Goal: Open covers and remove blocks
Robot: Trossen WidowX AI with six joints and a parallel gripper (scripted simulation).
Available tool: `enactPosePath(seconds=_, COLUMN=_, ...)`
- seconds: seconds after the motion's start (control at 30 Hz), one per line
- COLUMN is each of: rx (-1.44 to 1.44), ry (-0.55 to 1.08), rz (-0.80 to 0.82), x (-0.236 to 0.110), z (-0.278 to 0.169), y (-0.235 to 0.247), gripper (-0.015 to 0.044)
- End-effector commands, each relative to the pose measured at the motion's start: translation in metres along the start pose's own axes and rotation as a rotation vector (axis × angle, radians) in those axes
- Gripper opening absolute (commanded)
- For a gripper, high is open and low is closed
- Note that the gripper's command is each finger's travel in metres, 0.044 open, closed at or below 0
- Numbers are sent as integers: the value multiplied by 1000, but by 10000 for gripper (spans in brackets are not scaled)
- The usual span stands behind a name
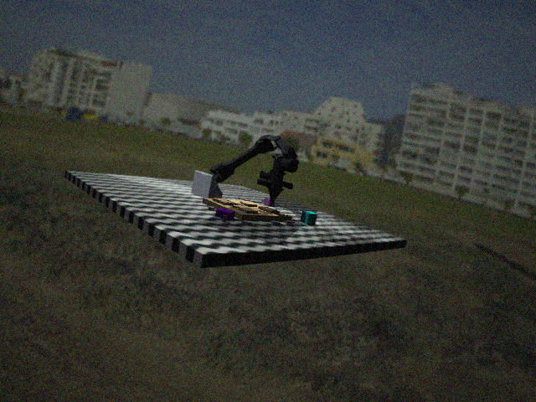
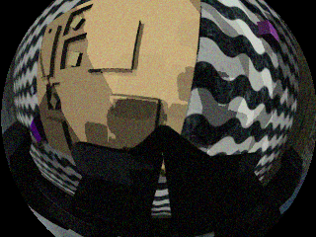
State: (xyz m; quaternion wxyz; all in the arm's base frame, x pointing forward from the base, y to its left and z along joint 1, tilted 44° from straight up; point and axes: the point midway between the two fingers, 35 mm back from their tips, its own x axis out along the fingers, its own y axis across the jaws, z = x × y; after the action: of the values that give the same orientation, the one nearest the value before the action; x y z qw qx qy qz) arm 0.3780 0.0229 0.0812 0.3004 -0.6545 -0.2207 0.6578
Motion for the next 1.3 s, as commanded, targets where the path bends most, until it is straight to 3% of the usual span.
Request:
enactPosePath(seconds=0.0, rx=7, ry=-10, rz=-5, x=7, z=3, y=-1, gripper=0)
enactPosePath(seconds=1.27, rx=7, ry=-11, rz=-7, x=37, z=6, y=2, gripper=0)
